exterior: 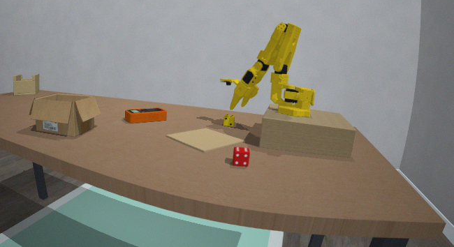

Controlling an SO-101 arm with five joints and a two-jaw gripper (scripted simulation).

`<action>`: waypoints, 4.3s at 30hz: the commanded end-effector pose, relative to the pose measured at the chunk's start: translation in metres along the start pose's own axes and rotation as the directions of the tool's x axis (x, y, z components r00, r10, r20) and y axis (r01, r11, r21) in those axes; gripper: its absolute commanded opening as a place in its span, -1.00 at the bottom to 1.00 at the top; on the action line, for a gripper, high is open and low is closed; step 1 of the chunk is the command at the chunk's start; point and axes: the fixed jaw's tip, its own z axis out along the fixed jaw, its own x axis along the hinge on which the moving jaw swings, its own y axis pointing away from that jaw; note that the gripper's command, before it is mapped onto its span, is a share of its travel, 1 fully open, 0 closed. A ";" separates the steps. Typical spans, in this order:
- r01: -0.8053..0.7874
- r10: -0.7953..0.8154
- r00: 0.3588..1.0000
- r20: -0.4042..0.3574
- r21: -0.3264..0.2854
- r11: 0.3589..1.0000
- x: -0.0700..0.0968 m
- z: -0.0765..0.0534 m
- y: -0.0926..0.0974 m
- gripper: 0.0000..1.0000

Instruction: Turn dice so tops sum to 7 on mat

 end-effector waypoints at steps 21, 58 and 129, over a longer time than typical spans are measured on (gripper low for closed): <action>0.016 -0.017 0.999 -0.043 -0.016 1.000 0.012 -0.003 0.005 -0.30; 0.016 -0.017 0.999 -0.043 -0.016 1.000 0.012 -0.003 0.005 -0.30; 0.480 -0.477 0.874 0.091 -0.306 0.822 0.036 -0.018 0.099 -0.30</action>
